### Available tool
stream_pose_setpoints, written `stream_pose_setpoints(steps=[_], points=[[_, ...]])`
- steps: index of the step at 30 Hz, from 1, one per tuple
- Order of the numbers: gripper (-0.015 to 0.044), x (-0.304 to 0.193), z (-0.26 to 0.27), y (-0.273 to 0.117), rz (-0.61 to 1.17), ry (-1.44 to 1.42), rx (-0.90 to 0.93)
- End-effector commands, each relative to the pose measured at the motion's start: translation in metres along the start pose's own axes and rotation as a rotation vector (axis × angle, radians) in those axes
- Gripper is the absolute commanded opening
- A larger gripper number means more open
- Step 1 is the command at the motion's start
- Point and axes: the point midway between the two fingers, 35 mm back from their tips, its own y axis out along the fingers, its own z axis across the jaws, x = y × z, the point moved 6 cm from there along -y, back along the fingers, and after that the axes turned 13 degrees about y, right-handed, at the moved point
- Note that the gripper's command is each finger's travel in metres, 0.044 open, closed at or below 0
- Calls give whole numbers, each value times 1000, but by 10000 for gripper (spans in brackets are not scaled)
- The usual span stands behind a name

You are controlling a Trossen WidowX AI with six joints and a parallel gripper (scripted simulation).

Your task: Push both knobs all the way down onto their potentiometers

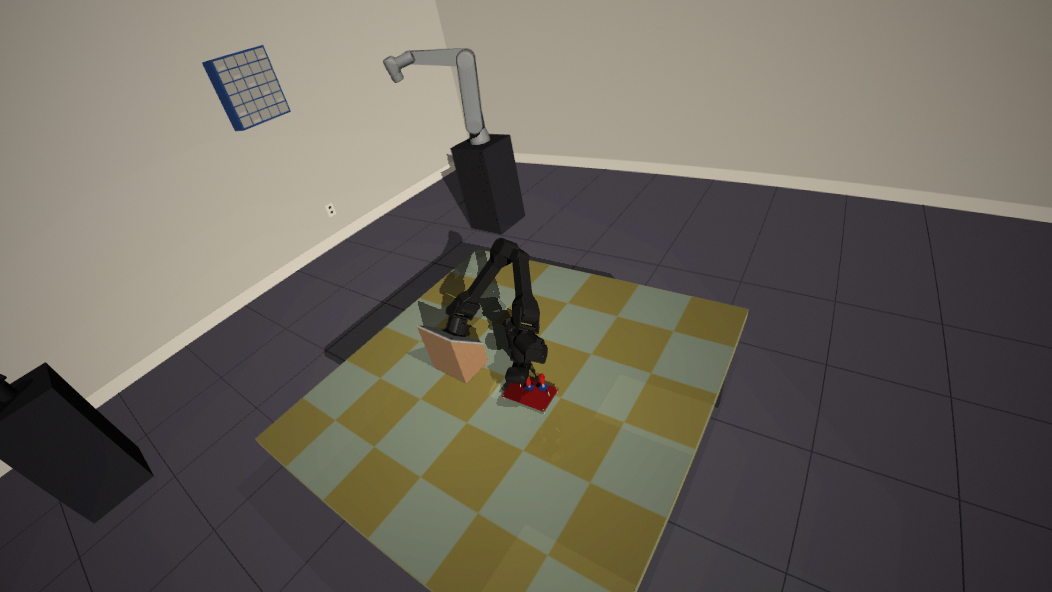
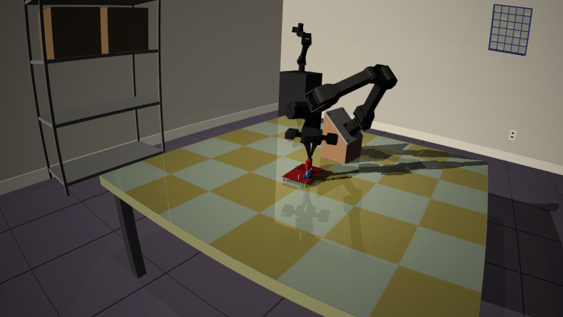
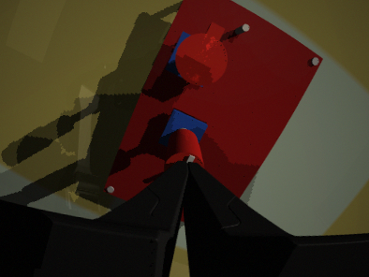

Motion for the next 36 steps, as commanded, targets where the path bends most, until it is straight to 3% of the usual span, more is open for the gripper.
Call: stream_pose_setpoints(steps=[1, 36], points=[[0, 1, 1, 10, 9, -10, 8], [0, 1, 1, 13, 9, -10, 8]])
